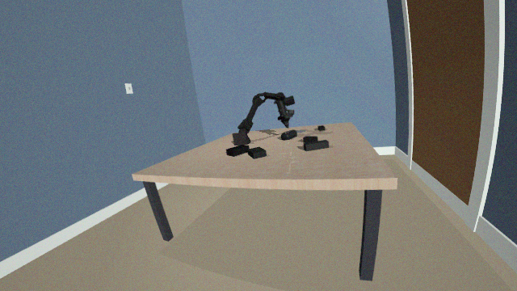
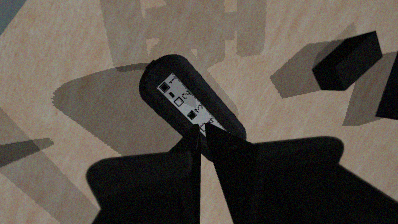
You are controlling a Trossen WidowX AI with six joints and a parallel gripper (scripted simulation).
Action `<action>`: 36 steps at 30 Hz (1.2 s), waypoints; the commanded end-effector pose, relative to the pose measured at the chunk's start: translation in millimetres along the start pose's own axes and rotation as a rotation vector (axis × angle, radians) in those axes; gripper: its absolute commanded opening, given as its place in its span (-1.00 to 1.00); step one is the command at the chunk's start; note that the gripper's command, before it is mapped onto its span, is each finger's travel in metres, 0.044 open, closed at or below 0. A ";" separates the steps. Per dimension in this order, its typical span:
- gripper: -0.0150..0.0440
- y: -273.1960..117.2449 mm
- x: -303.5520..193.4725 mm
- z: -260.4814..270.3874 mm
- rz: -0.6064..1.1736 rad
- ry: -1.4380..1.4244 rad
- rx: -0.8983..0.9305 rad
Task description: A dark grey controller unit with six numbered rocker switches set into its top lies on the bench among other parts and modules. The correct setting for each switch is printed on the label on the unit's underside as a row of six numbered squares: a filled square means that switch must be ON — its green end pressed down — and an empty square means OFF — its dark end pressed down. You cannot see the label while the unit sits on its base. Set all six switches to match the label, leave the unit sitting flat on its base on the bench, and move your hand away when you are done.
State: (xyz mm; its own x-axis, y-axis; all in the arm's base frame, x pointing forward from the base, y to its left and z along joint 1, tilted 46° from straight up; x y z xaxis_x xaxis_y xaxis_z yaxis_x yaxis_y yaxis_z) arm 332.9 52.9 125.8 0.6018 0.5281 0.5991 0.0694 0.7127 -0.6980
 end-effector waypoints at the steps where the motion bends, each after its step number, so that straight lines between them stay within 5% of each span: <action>1: -0.49 -4.0 -4.4 4.5 -0.029 0.189 -0.027; 15: -0.49 -18.4 -15.7 17.2 -0.169 0.827 -0.090; 34: -0.49 -18.6 -15.8 17.4 -0.171 0.835 -0.090; 36: -0.31 -18.6 -15.4 17.2 -0.169 0.826 -0.090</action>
State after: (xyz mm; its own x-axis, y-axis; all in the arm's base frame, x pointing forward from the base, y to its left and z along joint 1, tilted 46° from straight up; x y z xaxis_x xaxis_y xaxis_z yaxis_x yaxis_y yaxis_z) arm 308.8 39.0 136.7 0.9630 -0.1171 0.2429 0.2546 0.6914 -0.6761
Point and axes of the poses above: the point midway between the two fingers, 35 mm back from their tips, its own y axis out along the fingers, its own z axis across the jaws, x = y × z, the point moved 3 cm from there along -y, back along the fingers, and after that the axes turned 15 degrees about -y, right-handed, at the moved point
